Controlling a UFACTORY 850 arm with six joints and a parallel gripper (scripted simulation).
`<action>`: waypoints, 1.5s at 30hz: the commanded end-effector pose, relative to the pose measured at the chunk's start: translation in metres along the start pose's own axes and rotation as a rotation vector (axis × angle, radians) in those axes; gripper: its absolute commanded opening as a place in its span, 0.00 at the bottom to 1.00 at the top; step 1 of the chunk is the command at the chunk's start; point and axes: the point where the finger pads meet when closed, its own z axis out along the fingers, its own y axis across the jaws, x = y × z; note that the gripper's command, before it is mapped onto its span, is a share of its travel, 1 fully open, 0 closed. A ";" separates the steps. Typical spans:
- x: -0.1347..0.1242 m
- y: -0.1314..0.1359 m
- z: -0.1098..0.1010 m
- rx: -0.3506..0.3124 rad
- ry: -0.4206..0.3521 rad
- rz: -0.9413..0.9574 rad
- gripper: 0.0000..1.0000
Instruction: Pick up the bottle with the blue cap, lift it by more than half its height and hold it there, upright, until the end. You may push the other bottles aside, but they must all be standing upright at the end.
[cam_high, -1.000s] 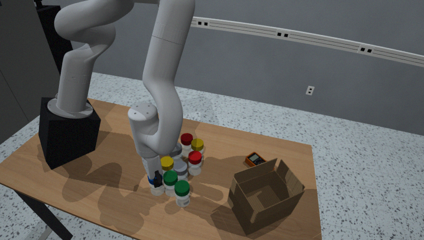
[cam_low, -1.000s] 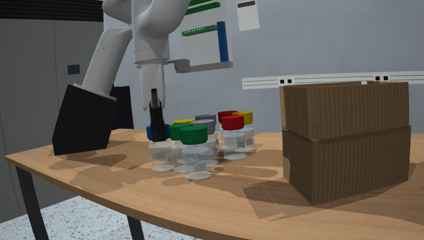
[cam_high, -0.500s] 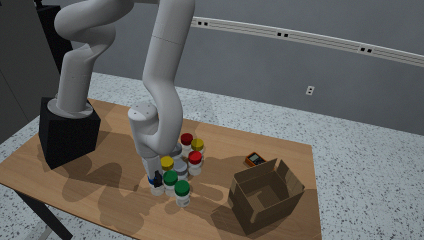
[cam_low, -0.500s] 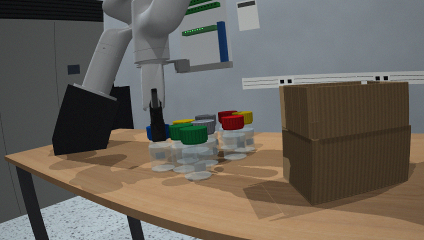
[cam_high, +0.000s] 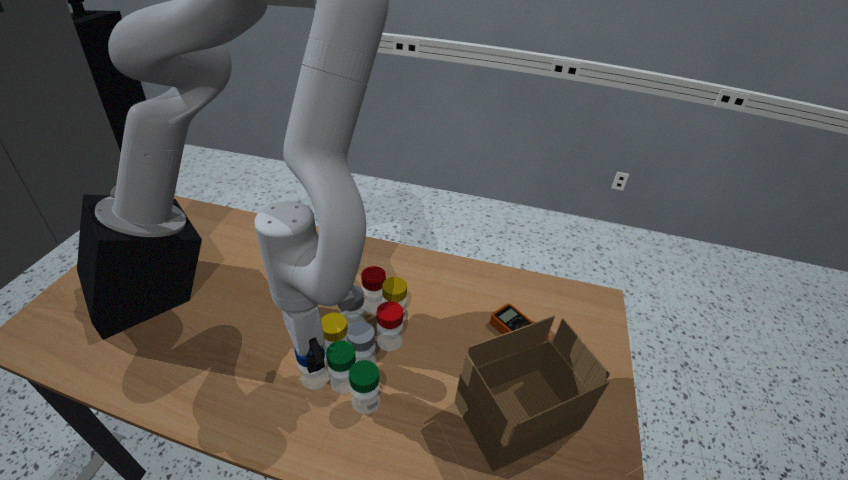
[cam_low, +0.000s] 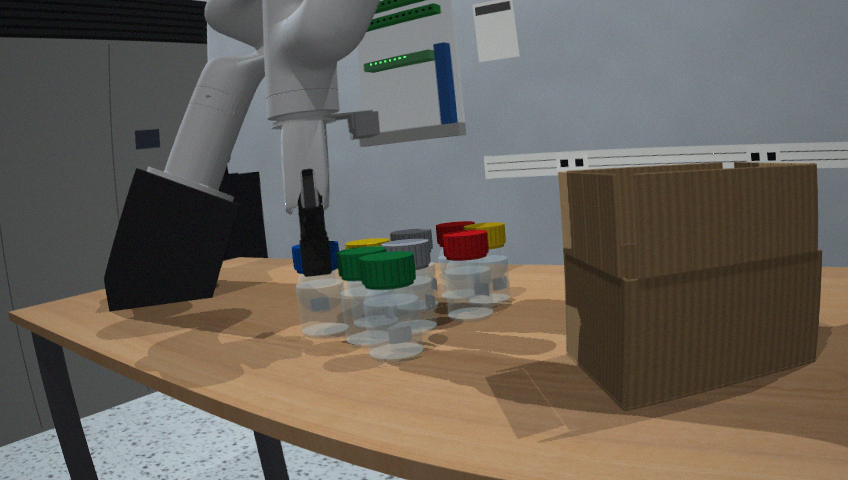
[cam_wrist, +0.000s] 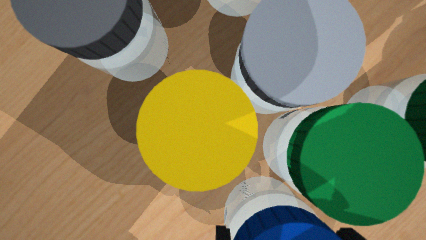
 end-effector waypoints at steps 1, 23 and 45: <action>0.000 0.001 -0.005 -0.001 0.000 0.000 0.00; 0.000 0.001 -0.030 -0.001 0.000 0.000 0.00; 0.000 0.001 -0.051 -0.002 0.000 0.000 0.00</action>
